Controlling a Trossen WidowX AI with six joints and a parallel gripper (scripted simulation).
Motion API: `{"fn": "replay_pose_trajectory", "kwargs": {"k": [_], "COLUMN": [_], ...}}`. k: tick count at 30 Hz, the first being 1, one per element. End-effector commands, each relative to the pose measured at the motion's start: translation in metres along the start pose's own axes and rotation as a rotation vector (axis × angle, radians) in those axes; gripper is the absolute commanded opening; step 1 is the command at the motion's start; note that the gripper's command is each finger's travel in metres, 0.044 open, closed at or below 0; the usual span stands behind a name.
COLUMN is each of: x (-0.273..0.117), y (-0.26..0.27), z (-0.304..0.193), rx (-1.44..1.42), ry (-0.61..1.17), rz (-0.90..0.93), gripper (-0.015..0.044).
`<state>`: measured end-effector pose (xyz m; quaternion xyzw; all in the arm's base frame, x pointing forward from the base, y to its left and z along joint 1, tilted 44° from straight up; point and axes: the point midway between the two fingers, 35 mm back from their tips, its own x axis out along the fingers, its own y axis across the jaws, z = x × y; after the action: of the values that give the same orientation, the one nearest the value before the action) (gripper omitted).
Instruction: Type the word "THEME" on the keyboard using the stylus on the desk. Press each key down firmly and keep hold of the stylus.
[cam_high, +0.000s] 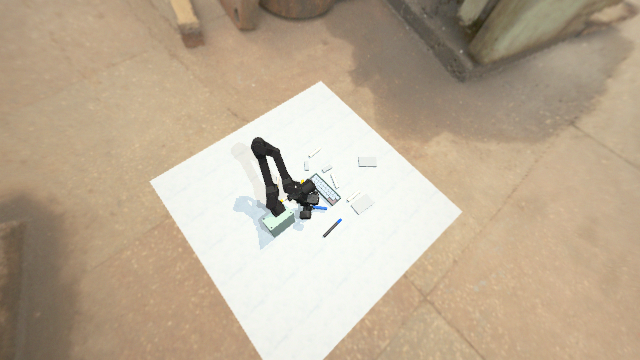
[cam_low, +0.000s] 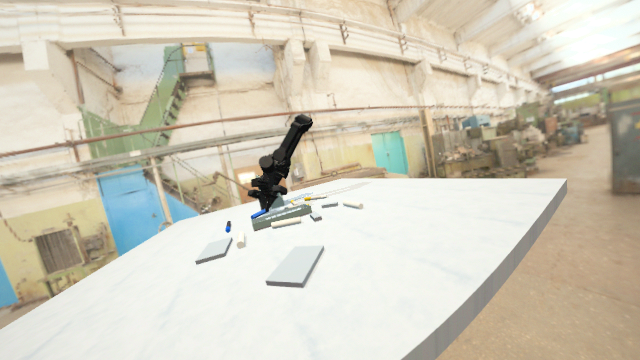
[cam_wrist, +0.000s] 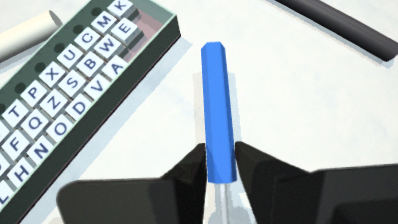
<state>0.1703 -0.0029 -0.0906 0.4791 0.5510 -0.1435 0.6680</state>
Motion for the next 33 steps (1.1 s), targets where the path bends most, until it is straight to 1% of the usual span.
{"fn": "replay_pose_trajectory", "kwargs": {"k": [1, 12, 17, 18, 26, 33], "x": [0.005, 0.012, 0.011, 0.011, 0.004, -0.039], "y": [-0.002, -0.002, -0.001, -0.001, -0.001, -0.001], "z": [-0.005, -0.013, -0.011, -0.011, -0.004, 0.019], "rx": [0.005, 0.006, 0.002, 0.002, 0.002, 0.004], "ry": [0.003, 0.004, 0.005, 0.005, 0.003, 0.001], "rz": [-0.006, -0.003, 0.002, 0.002, -0.002, -0.005], "gripper": [0.0, 0.0, 0.0131, 0.015, 0.015, 0.015]}}
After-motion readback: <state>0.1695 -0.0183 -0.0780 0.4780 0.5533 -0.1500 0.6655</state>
